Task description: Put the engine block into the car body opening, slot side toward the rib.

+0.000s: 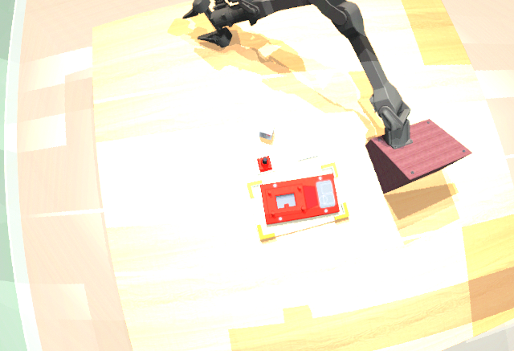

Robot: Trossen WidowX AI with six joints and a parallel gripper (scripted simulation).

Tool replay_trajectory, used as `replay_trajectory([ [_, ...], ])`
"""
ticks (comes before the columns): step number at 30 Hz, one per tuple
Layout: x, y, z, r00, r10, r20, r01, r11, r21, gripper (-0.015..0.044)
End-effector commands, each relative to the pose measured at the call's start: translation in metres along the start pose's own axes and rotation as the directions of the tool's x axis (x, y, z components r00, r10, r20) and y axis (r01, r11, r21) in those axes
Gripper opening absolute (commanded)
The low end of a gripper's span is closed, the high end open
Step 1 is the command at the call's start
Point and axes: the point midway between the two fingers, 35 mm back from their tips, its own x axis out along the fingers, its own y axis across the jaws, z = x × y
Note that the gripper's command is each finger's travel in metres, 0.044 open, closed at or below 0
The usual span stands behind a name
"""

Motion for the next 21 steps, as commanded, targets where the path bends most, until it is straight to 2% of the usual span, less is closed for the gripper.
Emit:
replay_trajectory([
  [1, 0.003, -0.012, -0.032, 0.995, -0.089, -0.034, 0.092, 0.992, 0.085, 0.0440],
  [13, -0.009, -0.058, -0.139, 0.910, -0.391, -0.139, 0.415, 0.873, 0.257, 0.0440],
  [21, -0.031, -0.081, -0.184, 0.826, -0.541, -0.157, 0.562, 0.773, 0.294, 0.0440],
])
